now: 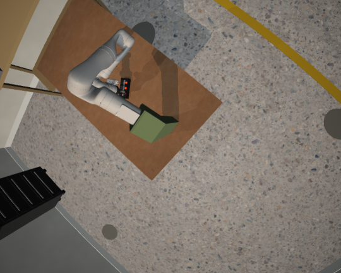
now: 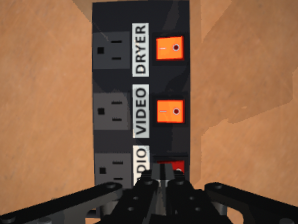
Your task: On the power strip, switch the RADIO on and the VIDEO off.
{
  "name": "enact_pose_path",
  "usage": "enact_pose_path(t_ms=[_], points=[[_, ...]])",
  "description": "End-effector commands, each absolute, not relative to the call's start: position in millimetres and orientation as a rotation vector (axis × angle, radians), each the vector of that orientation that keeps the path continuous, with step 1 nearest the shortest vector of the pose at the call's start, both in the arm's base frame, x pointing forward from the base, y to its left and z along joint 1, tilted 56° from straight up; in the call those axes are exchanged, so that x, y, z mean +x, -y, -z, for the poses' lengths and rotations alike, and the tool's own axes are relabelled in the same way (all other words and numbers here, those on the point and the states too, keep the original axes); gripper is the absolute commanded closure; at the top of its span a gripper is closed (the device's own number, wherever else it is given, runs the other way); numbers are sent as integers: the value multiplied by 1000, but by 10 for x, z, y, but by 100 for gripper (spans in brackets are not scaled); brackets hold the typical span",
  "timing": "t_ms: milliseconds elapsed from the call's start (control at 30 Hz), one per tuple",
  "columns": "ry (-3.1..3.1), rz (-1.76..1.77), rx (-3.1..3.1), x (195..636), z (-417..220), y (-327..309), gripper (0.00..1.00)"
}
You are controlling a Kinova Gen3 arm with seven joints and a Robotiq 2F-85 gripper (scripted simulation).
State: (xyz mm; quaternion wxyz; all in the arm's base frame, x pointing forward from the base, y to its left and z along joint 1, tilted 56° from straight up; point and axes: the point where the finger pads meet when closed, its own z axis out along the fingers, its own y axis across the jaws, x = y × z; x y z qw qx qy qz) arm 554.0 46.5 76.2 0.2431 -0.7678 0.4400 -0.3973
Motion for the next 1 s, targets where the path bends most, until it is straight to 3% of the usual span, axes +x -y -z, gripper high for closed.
enact_pose_path(t_ms=[0,967], points=[[-1202,1086,-2097,5539,-766,-464,100],[-1202,1086,-2097,5591,-731,-466,100]])
